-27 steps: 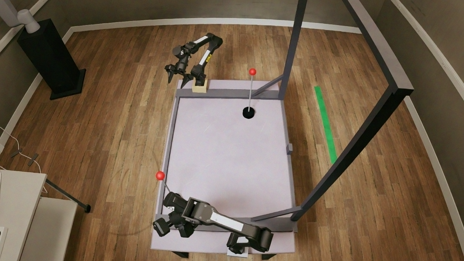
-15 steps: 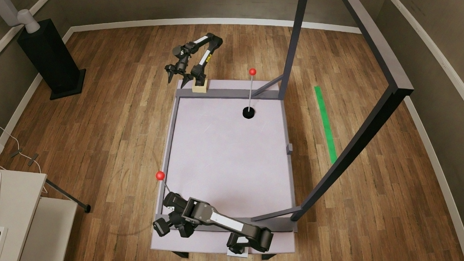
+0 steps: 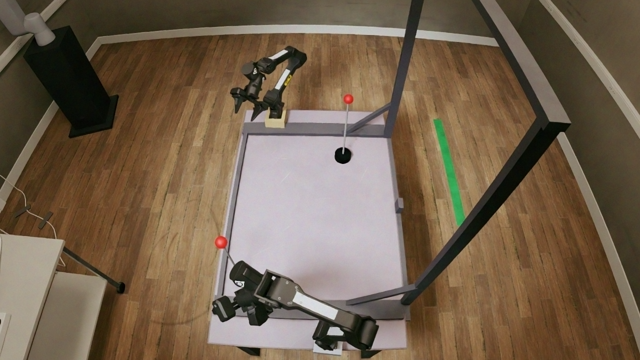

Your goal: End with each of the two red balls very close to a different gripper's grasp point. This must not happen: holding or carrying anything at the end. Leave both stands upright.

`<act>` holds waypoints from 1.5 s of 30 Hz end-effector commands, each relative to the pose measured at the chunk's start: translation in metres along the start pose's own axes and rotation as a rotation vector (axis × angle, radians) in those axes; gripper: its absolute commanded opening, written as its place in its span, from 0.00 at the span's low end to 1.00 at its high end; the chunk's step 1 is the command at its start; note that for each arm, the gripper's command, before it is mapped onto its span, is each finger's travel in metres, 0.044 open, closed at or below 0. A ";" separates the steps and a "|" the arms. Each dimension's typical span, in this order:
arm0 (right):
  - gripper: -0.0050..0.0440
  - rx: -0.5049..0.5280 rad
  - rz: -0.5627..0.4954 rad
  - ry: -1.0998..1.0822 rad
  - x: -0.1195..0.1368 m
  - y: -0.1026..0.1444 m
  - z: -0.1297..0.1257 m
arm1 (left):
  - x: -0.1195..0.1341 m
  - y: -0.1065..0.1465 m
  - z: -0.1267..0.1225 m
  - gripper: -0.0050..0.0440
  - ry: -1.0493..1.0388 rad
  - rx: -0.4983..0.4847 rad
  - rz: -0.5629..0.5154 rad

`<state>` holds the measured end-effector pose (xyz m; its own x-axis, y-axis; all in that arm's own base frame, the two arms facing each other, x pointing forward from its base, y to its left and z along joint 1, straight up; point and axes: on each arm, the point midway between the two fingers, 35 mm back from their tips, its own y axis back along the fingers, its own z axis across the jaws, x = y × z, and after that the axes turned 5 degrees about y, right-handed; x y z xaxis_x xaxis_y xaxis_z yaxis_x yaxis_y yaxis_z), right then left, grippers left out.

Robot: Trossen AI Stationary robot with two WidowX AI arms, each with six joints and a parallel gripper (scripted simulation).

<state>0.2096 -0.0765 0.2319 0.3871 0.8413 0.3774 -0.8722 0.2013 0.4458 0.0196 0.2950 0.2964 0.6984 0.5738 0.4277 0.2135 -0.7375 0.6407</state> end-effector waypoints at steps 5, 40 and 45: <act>1.00 -0.147 0.096 0.219 0.028 0.020 -0.020 | 0.011 0.011 0.022 1.00 -0.322 0.176 0.083; 1.00 -0.421 0.156 0.577 0.060 0.045 -0.035 | 0.036 0.026 0.065 1.00 -1.085 0.582 0.269; 1.00 -0.450 0.215 0.642 0.073 0.050 -0.042 | 0.039 0.028 0.069 1.00 -1.190 0.639 0.291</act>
<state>0.1824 0.0067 0.2489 0.0725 0.9874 -0.1404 -0.9969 0.0762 0.0209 0.0956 0.2746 0.2877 0.8975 -0.0079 -0.4409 0.0526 -0.9908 0.1248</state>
